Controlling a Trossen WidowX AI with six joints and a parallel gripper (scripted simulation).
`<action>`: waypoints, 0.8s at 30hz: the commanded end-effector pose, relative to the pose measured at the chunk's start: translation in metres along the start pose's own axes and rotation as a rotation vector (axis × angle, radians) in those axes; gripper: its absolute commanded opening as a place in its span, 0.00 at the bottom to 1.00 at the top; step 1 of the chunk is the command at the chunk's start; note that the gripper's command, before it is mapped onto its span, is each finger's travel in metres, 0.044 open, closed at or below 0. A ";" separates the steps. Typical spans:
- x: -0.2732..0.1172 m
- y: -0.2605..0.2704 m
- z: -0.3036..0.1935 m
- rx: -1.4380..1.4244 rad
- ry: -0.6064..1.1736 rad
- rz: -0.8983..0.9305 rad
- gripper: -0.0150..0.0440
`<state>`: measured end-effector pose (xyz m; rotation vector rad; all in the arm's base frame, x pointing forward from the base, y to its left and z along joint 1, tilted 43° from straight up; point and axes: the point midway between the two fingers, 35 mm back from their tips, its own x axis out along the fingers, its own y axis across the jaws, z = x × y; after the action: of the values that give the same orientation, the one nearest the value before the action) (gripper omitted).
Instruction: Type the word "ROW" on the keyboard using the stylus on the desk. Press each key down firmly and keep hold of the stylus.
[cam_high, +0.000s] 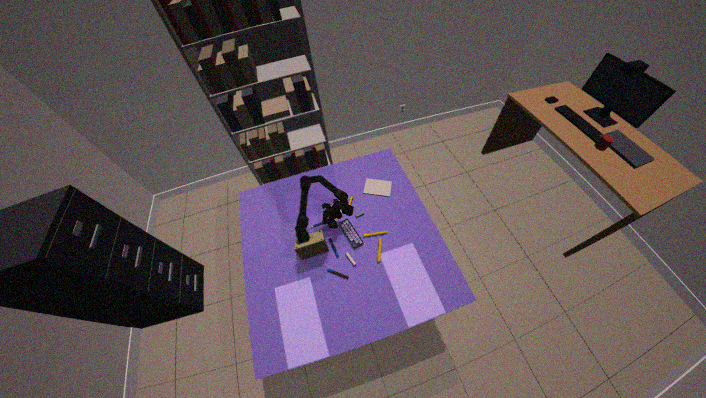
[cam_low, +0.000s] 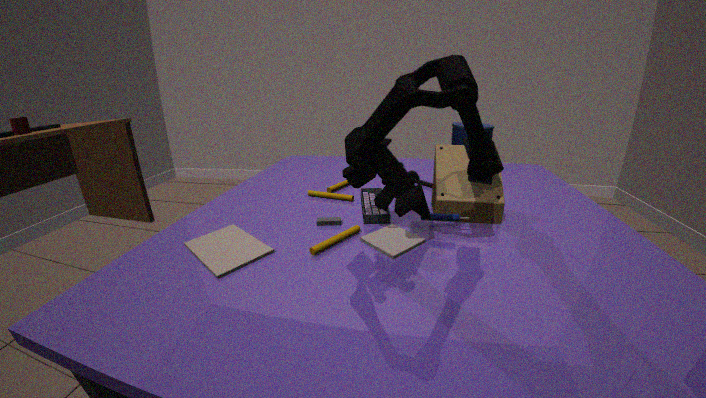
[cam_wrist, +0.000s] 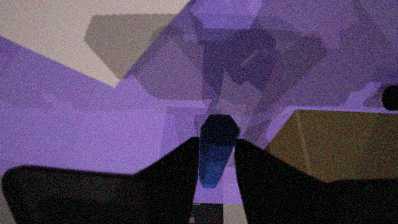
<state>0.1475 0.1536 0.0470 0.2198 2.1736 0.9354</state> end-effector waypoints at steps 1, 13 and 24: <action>-0.015 0.001 -0.011 -0.009 -0.009 -0.005 0.25; -0.003 0.009 -0.019 -0.155 0.018 -0.159 0.25; 0.010 0.022 -0.032 -0.423 0.051 -0.415 0.25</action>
<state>0.1202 0.1547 0.0687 -0.3561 1.9553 1.1019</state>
